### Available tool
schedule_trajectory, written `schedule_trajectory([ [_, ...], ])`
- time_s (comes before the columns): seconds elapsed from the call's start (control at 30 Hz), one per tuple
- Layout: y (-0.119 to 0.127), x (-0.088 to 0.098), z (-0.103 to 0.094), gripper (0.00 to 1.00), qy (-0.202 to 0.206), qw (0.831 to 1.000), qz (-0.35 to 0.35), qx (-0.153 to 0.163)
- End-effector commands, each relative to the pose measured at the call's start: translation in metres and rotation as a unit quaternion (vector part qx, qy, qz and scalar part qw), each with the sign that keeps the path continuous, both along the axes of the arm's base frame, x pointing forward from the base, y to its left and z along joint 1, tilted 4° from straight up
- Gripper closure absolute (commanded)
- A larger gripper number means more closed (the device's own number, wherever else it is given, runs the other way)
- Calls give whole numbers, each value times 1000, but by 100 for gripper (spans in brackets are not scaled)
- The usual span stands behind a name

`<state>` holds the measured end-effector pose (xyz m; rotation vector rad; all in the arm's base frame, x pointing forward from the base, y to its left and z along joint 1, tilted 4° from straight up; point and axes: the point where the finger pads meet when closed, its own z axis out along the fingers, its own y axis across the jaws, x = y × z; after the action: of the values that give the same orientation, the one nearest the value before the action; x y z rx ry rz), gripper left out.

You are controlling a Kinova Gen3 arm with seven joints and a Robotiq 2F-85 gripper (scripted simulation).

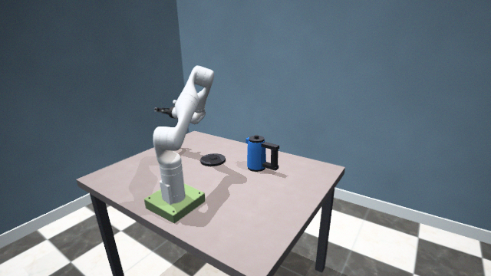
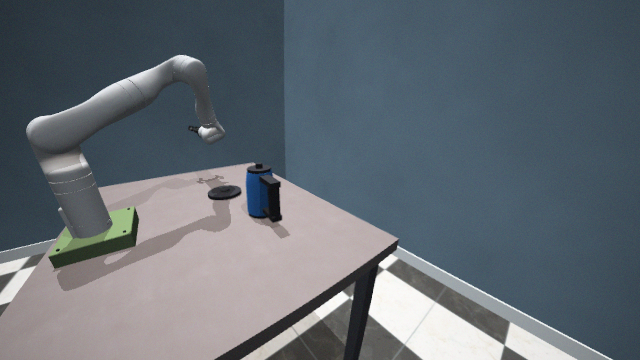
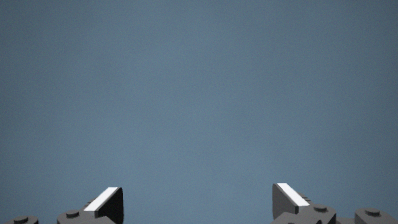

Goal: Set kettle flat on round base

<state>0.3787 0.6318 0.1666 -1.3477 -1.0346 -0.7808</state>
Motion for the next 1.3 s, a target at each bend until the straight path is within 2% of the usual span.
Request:
schedule_trajectory([
  [0.0, 0, 0, 2, 0, -1, 1000, 0, 1],
  [0.03, 0, 0, 2, 0, -1, 1000, 0, 1],
  [0.07, 0, 0, 2, 20, -1, 1000, 0, 1],
  [1.27, -2, -5, 4, 20, -6, 1000, 10, -4],
])
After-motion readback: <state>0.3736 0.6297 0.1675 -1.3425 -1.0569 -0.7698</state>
